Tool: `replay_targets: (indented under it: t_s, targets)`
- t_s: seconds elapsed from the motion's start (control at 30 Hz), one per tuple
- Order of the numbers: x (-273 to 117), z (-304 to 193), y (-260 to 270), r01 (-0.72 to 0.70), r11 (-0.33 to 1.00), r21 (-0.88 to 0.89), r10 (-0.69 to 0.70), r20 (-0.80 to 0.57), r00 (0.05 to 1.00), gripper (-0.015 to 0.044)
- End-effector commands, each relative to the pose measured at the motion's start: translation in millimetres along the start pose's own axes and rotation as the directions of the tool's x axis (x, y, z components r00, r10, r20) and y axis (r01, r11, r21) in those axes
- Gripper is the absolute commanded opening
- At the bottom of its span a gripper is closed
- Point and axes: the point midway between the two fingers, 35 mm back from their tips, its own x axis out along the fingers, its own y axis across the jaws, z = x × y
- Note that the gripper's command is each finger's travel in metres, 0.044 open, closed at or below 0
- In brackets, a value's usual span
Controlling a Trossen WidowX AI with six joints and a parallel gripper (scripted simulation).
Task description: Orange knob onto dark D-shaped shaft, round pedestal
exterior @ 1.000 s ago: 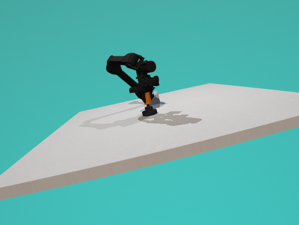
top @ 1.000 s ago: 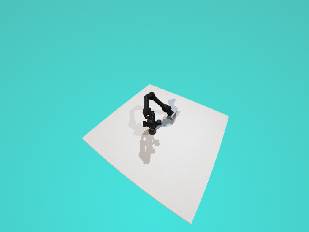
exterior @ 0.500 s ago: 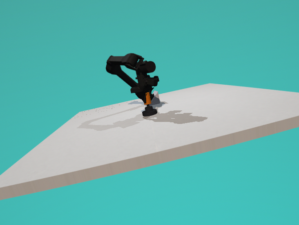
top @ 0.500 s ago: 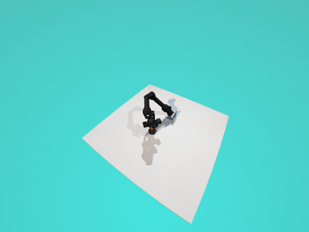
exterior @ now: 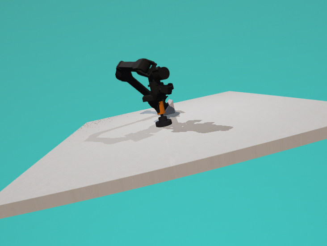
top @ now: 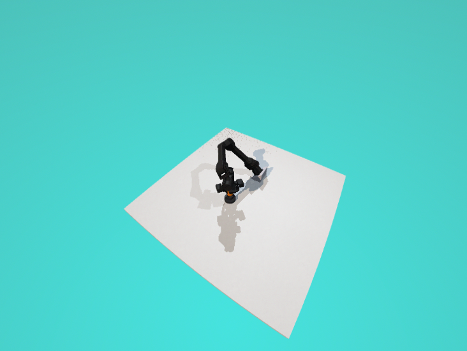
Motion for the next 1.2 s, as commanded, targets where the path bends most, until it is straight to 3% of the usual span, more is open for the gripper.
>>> replay_targets:
  t_s: [0.0,0.17,0.37,1.17]
  targets:
    - [-2.4,-1.2,-0.6,0.005,1.0,-0.005,-0.005,-0.003,1.0,0.0]
    - [-4.3,-1.4,-0.3,0.005,1.0,-0.031,-0.005,-0.003,1.0,0.0]
    - [-4.3,0.3,-1.0,0.004,0.977,-0.213,-0.005,-0.003,1.0,0.0]
    - [0.2,7.4,-4.5,0.005,0.977,-0.213,-0.006,-0.002,1.0,0.0]
